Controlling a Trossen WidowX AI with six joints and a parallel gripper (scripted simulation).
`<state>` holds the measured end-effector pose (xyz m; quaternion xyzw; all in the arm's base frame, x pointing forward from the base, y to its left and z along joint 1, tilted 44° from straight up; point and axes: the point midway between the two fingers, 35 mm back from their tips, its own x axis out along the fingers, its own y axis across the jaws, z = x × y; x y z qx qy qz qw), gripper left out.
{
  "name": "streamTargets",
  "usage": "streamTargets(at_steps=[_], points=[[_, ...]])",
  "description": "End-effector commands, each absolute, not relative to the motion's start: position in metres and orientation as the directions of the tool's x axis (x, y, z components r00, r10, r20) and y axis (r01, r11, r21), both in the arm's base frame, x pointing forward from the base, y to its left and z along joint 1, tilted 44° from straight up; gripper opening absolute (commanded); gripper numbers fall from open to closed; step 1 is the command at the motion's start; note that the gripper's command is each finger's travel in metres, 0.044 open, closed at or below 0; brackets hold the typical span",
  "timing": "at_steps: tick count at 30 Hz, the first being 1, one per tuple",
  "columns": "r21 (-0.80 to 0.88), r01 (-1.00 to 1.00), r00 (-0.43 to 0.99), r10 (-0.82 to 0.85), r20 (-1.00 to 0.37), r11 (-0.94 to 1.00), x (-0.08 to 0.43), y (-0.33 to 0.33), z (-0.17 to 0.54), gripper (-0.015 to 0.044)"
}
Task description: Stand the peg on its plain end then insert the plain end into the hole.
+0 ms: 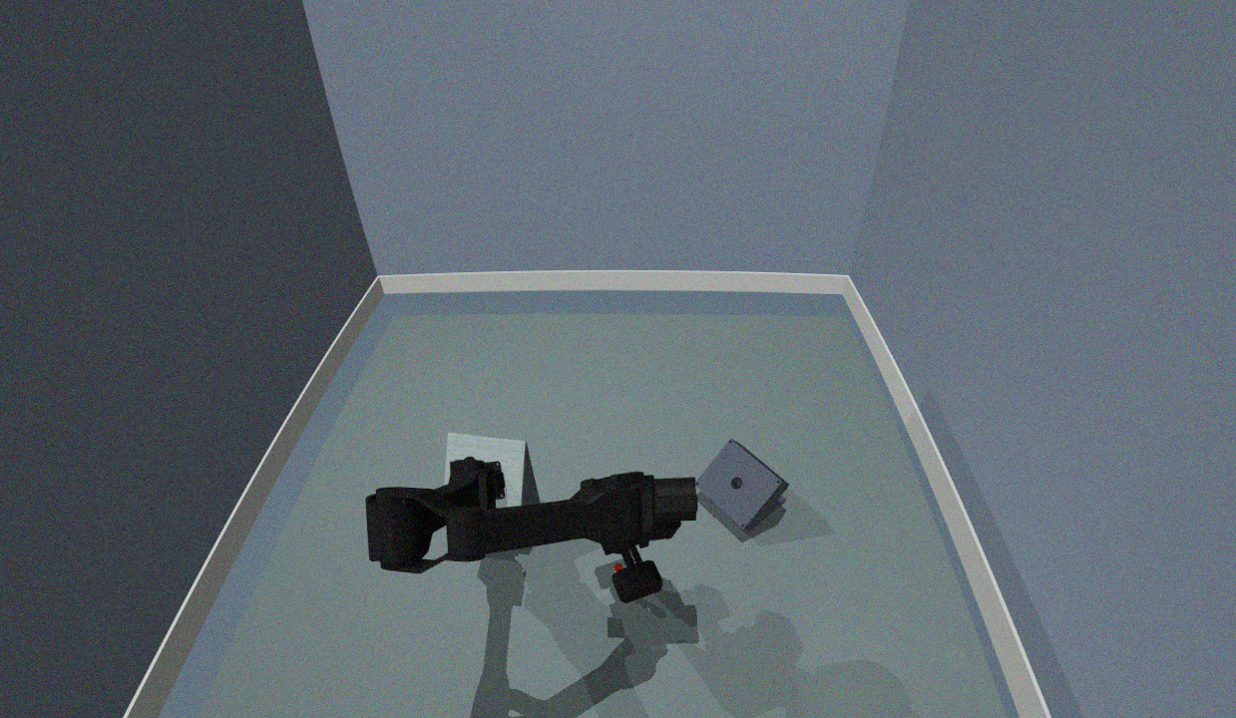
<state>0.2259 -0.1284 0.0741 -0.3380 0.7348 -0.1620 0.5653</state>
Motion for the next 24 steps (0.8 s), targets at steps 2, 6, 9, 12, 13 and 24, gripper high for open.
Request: streamTargets(at_steps=[2, 6, 9, 12, 13, 24], points=[[-0.62, -0.319, -0.136, -0.682, -0.718, 0.717, 0.224, -0.134, 0.068, 0.044], [-0.62, -0.319, -0.136, -0.682, -0.718, 0.717, 0.223, -0.139, 0.063, 0.044], [-0.62, -0.319, -0.136, -0.682, -0.718, 0.717, 0.222, -0.142, 0.06, 0.044], [-0.621, -0.319, -0.136, -0.683, -0.718, 0.716, 0.221, -0.145, 0.056, 0.044], [-0.621, -0.319, -0.136, -0.683, -0.718, 0.716, 0.221, -0.146, 0.055, 0.044], [-0.623, -0.319, -0.137, -0.685, -0.715, 0.714, 0.217, -0.159, 0.043, 0.044]])
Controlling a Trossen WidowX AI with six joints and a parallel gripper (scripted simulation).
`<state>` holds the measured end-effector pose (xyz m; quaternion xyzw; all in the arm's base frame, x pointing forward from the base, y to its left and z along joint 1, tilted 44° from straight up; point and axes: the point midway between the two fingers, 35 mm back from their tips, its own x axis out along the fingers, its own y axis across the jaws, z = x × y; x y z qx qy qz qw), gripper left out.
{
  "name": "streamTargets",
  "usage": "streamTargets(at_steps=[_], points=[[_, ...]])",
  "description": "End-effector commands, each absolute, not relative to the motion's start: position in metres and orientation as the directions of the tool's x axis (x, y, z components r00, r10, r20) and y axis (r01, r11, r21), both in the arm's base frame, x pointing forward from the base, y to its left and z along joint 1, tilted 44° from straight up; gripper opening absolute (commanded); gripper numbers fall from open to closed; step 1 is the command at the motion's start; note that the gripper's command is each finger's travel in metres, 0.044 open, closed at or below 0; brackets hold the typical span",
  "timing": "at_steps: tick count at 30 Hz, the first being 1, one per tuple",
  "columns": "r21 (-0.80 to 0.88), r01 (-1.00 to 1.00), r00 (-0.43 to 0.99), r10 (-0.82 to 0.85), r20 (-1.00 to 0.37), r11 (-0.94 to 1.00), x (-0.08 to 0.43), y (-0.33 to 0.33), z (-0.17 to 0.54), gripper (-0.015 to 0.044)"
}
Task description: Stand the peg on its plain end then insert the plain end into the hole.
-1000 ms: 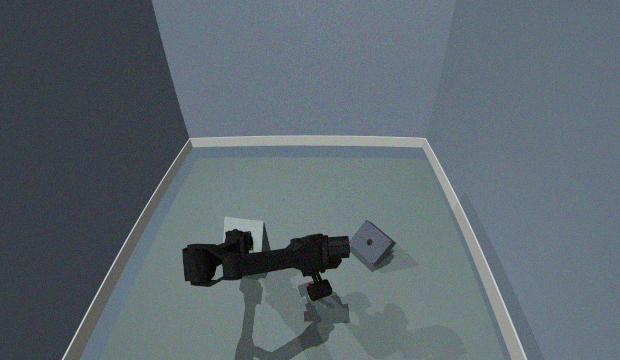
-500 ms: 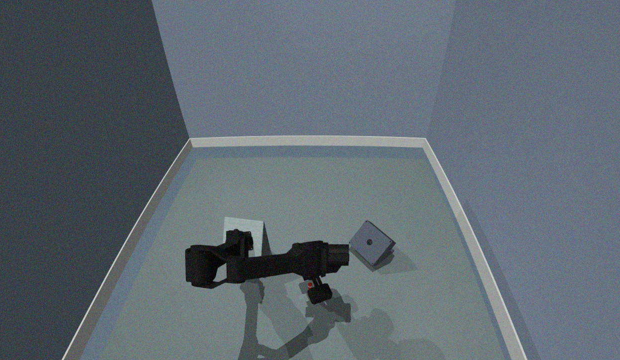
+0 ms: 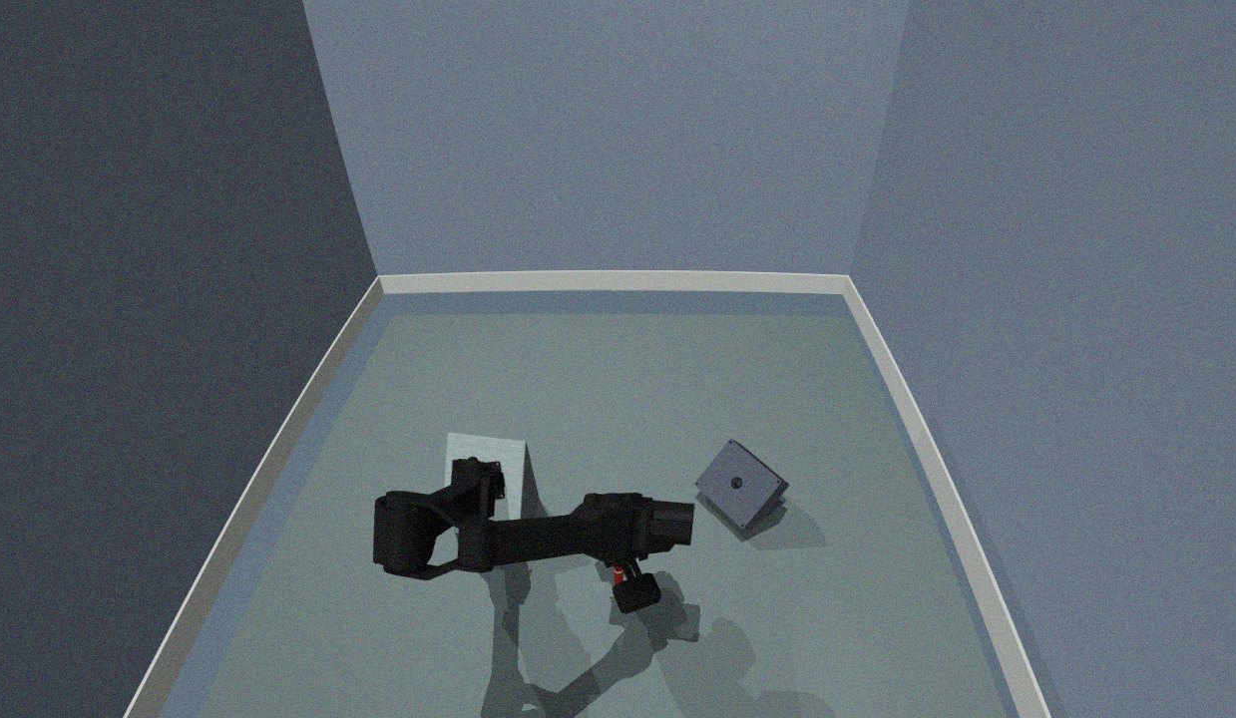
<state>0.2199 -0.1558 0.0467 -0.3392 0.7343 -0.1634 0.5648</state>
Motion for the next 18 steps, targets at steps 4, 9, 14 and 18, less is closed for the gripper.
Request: streamTargets(at_steps=[4, 9, 14, 18], points=[[-0.624, -0.319, -0.137, -0.686, -0.714, 0.713, 0.2159, -0.1615, 0.0406, 0.044], [-0.624, -0.314, -0.134, -0.684, -0.718, 0.716, 0.2181, -0.1598, 0.043, 0.0309], [-0.624, -0.314, -0.134, -0.684, -0.718, 0.716, 0.2181, -0.1598, 0.043, 0.0178], [-0.624, -0.314, -0.134, -0.684, -0.718, 0.716, 0.2181, -0.1598, 0.043, 0.0072]])
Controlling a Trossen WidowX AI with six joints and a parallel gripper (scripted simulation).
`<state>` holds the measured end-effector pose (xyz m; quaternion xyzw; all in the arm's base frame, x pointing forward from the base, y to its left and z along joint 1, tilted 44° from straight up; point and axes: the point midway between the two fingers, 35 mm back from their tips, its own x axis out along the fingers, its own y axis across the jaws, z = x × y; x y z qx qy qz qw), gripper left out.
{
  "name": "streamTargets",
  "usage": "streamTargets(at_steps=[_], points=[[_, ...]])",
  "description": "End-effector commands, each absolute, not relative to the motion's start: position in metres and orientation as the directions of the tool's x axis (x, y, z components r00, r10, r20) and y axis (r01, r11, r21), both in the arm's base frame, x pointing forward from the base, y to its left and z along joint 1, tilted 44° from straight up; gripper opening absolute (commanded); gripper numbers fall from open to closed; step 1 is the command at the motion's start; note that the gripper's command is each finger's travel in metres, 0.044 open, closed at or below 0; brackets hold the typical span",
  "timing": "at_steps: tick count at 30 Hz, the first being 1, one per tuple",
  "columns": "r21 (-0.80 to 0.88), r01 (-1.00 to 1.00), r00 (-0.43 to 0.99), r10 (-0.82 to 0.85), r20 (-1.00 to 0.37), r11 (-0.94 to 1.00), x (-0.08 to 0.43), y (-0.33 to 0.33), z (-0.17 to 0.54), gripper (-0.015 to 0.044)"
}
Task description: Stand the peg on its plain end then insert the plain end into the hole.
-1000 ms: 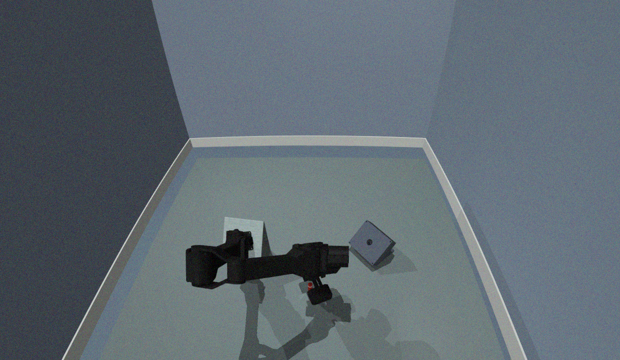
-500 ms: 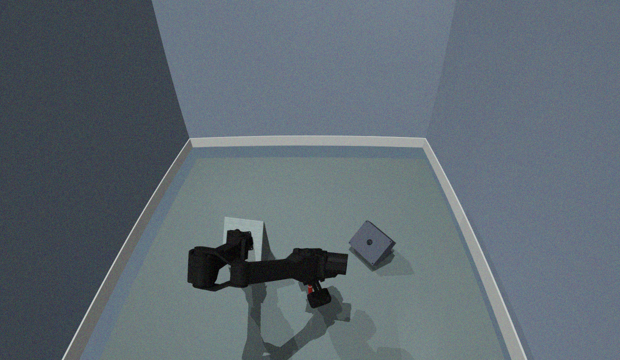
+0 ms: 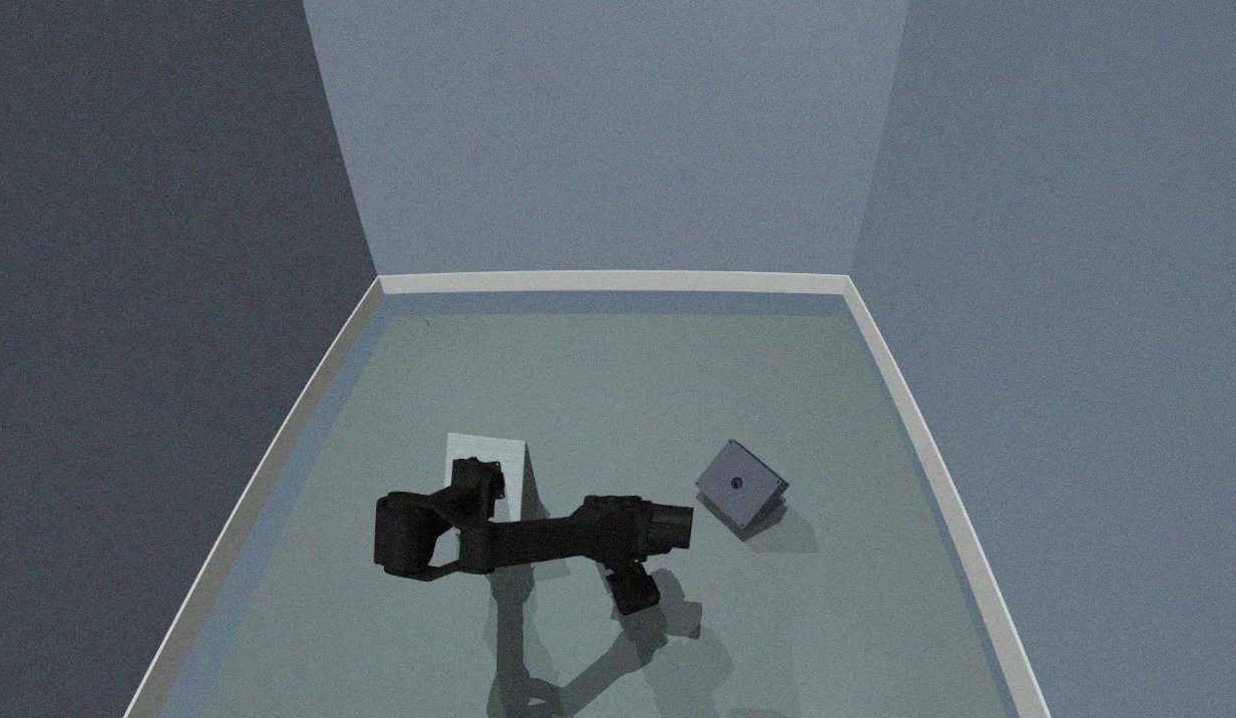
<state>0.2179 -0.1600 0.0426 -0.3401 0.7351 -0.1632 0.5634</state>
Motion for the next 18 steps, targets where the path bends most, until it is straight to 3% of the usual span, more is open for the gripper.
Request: streamTargets(at_steps=[1, 8, 18], points=[[-0.624, -0.314, -0.134, -0.684, -0.718, 0.716, 0.218, -0.16, 0.043, 0.0046], [-0.624, -0.314, -0.134, -0.684, -0.718, 0.716, 0.218, -0.16, 0.043, 0.0], [-0.619, -0.315, -0.134, -0.679, -0.722, 0.72, 0.225, -0.139, 0.062, 0.0]])
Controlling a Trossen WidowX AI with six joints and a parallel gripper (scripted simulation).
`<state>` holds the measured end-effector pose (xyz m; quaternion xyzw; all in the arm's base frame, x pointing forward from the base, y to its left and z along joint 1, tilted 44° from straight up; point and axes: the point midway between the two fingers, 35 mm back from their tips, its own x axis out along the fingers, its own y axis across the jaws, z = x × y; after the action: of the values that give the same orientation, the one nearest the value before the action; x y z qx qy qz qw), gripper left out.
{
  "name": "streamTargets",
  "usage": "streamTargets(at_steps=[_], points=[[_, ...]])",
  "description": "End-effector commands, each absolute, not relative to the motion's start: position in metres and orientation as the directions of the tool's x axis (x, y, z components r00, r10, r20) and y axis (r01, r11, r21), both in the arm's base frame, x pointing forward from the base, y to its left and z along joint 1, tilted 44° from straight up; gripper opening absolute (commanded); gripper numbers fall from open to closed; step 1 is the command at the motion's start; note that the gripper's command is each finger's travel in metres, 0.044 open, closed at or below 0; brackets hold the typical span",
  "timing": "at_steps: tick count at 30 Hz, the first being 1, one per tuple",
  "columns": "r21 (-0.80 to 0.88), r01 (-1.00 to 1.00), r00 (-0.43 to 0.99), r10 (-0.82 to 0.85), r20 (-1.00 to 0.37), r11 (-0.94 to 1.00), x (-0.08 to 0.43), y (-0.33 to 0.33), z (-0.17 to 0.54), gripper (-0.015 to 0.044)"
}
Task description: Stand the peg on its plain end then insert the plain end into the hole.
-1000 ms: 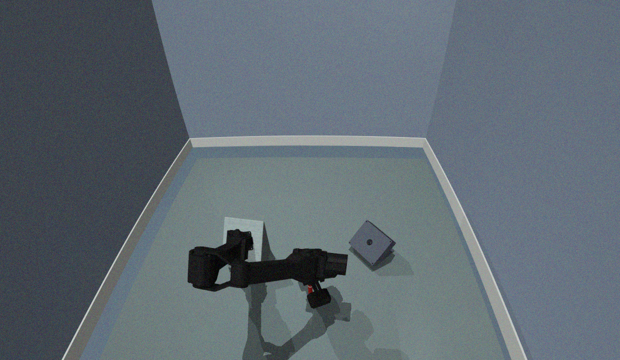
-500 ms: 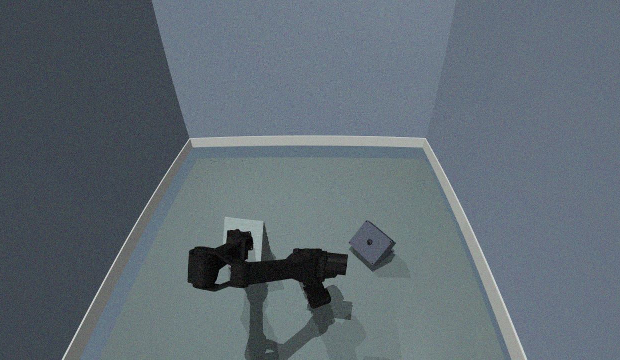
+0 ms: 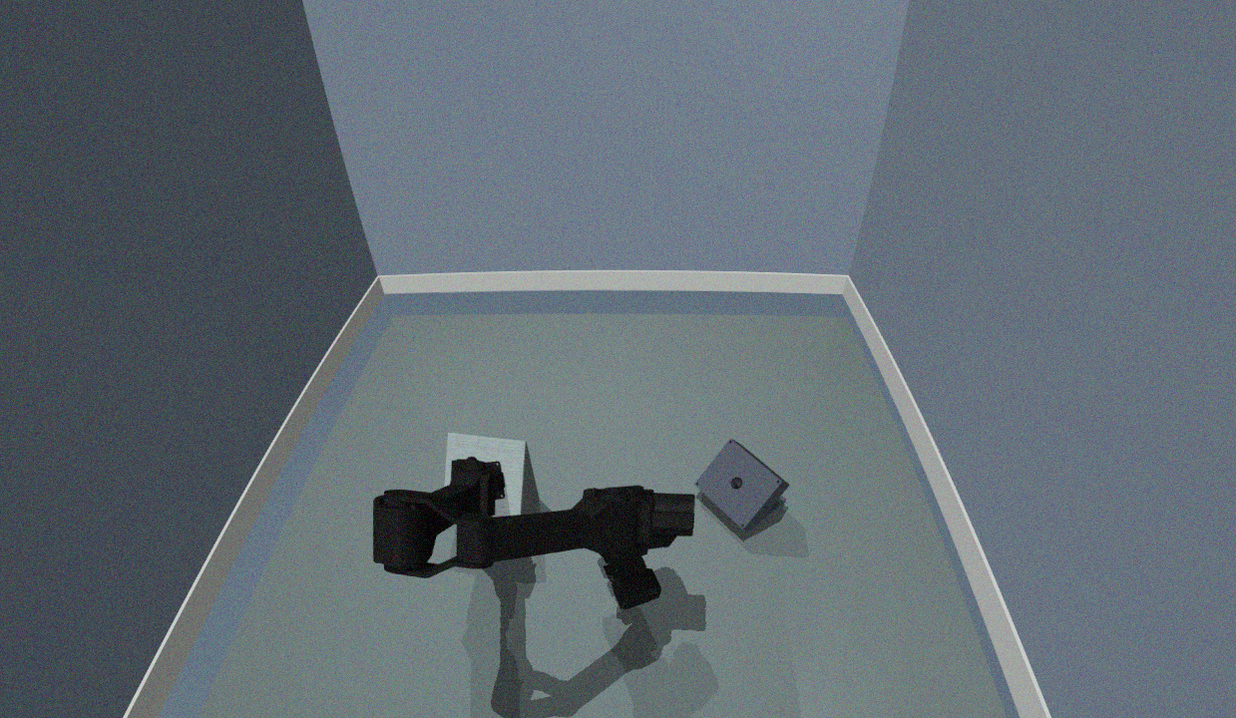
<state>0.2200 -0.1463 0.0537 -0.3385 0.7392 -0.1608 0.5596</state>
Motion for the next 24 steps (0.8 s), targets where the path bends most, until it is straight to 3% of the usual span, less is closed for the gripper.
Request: streamTargets(at_steps=[1, 24], points=[[-0.618, -0.315, -0.134, -0.679, -0.722, 0.72, 0.226, -0.136, 0.064, 0.0], [-0.59, -0.355, -0.094, -0.656, -0.749, 0.725, 0.241, -0.097, 0.088, 0.0]])
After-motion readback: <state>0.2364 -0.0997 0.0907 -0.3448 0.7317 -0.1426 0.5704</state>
